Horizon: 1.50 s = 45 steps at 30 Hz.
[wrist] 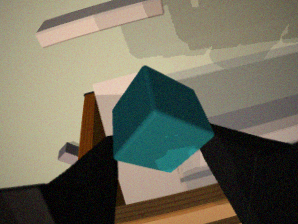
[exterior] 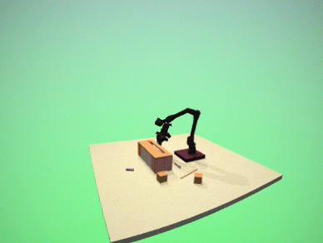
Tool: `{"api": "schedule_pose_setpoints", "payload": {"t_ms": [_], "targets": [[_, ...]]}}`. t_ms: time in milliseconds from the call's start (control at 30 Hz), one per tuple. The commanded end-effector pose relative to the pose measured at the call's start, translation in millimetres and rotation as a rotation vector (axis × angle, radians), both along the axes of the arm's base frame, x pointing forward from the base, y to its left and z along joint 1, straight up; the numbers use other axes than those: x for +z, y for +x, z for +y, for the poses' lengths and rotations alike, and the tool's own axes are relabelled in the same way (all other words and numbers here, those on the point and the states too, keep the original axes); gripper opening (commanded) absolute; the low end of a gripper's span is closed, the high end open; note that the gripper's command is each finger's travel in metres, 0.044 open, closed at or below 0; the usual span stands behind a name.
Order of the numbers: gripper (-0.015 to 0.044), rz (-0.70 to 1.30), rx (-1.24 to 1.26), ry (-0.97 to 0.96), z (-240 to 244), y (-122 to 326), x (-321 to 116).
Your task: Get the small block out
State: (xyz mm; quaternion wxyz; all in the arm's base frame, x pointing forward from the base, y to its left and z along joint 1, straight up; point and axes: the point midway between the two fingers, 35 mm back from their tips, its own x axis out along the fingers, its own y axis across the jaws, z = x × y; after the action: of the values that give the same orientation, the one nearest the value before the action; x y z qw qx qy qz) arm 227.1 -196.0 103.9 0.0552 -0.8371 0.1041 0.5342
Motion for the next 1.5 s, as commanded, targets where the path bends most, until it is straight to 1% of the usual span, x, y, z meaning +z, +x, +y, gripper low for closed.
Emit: {"api": "schedule_pose_setpoints", "payload": {"t_ms": [0, 500, 1467], "targets": [[0.0, -0.018, -0.085, -0.016, 8, -1, 21], [0.0, -0.097, -0.401, -0.02, 41, -21, 74], [0.0, -0.098, -0.405, -0.02, 42, -22, 74]]}}
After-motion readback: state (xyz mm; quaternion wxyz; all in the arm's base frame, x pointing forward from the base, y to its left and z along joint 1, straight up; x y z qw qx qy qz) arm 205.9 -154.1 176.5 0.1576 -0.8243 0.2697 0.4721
